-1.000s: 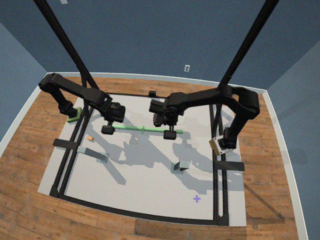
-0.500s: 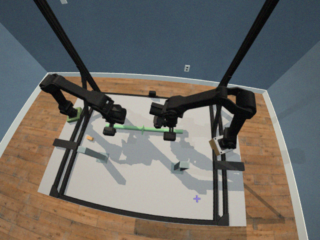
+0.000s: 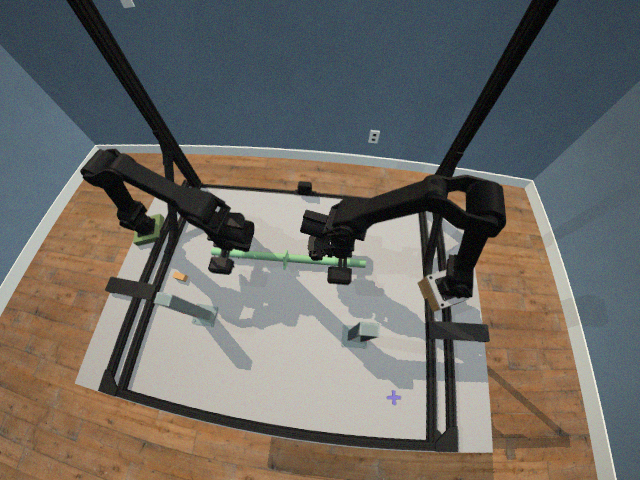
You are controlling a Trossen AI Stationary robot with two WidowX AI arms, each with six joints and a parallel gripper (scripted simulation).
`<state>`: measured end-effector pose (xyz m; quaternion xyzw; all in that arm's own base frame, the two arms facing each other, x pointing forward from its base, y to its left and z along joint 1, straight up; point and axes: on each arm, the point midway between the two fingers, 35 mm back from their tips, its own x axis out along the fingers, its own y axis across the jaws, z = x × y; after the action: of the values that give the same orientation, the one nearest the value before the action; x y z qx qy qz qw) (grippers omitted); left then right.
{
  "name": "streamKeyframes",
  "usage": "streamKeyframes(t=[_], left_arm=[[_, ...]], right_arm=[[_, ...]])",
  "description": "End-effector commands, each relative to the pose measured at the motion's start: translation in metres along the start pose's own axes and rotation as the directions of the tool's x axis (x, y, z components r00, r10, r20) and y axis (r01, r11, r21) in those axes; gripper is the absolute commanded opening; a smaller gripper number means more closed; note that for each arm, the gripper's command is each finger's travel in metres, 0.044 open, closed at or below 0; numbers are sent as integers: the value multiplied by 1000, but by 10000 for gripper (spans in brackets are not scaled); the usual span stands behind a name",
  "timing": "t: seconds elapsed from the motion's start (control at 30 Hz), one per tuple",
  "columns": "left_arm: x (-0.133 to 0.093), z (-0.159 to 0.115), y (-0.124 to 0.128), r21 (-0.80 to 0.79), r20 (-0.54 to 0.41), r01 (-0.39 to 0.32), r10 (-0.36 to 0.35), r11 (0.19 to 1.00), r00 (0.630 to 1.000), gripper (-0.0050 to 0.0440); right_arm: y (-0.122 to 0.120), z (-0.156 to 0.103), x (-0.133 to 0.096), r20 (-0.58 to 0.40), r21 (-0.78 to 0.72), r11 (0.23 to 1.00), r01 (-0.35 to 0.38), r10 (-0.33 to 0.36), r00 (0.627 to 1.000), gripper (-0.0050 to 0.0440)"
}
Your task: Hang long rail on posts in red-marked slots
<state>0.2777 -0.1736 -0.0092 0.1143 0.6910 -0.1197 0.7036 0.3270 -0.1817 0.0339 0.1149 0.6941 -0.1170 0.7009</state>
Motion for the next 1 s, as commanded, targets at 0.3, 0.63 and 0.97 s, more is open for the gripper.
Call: streamKeyframes(t=[0.3, 0.63, 0.97], left_arm=[[10, -5, 1, -3, -19, -5, 5, 1000, 1000, 416], [10, -5, 1, -3, -19, -5, 5, 1000, 1000, 176], [10, -5, 1, -3, -19, -5, 5, 1000, 1000, 56]], right_arm=[[0, -3, 7, -10, -2, 1000, -1, 1, 1000, 416], [0, -3, 7, -10, -2, 1000, -1, 1, 1000, 176], [0, -3, 7, -10, -2, 1000, -1, 1, 1000, 56]])
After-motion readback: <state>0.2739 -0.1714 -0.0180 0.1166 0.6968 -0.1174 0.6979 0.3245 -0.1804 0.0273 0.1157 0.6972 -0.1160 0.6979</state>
